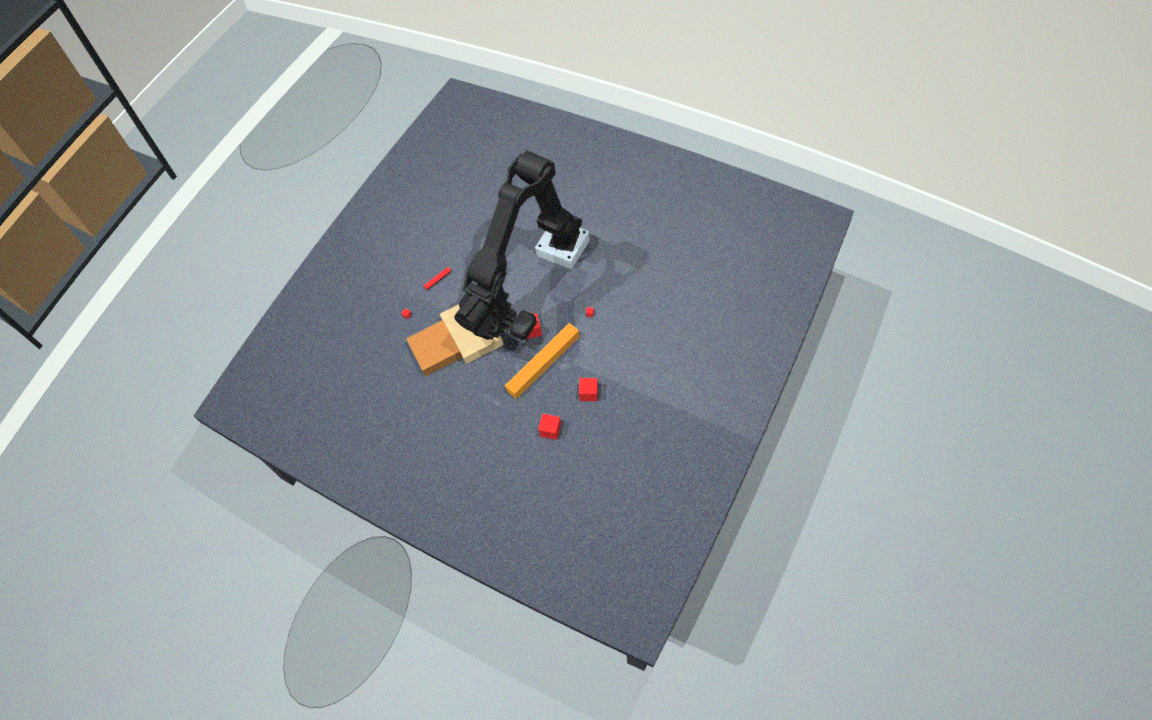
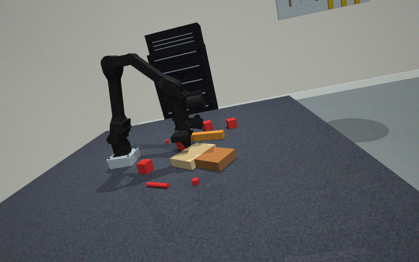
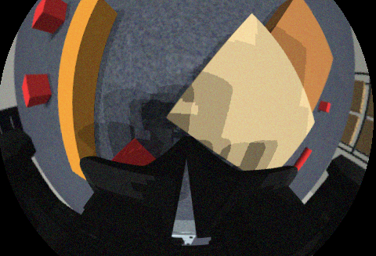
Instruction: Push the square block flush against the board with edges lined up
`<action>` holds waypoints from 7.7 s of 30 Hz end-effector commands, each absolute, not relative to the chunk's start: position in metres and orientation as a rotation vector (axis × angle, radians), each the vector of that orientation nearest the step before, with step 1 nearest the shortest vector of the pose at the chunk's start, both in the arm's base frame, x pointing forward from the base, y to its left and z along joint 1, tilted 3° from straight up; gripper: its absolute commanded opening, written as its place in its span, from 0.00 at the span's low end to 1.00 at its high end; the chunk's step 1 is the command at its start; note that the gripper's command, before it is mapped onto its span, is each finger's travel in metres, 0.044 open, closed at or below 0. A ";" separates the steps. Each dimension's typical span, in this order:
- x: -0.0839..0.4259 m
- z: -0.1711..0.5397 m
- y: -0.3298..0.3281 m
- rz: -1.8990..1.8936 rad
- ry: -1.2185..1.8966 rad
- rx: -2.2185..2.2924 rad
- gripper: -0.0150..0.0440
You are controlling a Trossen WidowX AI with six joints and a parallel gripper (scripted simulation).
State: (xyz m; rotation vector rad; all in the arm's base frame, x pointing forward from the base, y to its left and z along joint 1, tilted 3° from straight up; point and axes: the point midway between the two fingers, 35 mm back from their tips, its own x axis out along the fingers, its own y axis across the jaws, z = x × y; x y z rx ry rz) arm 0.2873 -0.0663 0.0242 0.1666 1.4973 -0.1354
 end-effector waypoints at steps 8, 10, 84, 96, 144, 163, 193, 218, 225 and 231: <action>0.284 0.023 -0.067 -0.135 1.498 0.162 0.25; 0.281 0.022 -0.067 -0.135 1.498 0.162 0.25; 0.373 0.078 -0.071 0.611 1.401 -0.643 0.25; 0.376 0.027 -0.072 0.611 1.402 -0.643 0.25; 0.367 0.026 -0.086 0.610 1.403 -0.643 0.25; 0.383 0.040 -0.069 0.614 1.396 -0.644 0.25; 0.355 0.079 -0.119 0.081 1.481 -0.081 0.25; 0.312 0.076 -0.170 -0.565 1.414 0.610 0.25; 0.299 0.075 -0.183 -0.744 1.357 0.801 0.25; 0.287 0.075 -0.193 -0.897 1.295 0.962 0.25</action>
